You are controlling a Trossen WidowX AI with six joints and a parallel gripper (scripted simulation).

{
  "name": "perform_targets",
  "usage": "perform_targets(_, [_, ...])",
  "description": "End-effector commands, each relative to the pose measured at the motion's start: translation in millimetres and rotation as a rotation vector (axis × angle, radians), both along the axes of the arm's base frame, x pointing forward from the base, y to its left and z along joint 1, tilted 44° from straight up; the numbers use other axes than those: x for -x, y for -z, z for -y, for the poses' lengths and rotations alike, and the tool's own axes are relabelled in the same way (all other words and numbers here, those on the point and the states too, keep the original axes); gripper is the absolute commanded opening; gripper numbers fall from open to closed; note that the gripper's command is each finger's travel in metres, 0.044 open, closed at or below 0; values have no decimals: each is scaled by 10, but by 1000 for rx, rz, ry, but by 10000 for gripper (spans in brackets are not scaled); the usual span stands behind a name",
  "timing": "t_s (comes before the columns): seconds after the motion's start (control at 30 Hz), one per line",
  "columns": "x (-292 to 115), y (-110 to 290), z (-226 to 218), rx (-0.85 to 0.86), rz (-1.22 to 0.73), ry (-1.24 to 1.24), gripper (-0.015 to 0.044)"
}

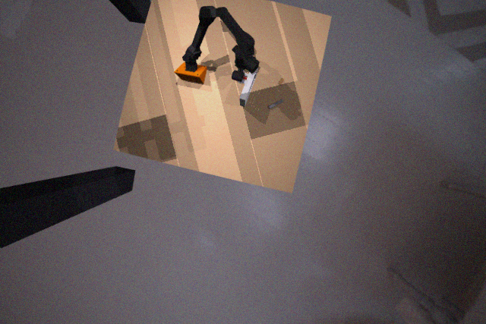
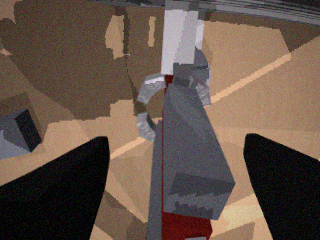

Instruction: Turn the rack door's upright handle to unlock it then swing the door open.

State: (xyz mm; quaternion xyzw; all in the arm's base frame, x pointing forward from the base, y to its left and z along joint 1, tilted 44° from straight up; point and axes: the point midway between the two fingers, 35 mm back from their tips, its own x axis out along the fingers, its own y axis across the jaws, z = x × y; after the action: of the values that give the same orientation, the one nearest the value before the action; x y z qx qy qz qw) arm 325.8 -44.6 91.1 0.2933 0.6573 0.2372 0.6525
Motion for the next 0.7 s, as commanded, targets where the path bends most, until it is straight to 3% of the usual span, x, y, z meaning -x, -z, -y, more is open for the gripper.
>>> perform_targets(0.0, [-1,-1,-2,-5,-152,157,280])
perform_targets(0.67, [-1,-1,-2,-29,-841,869,280])
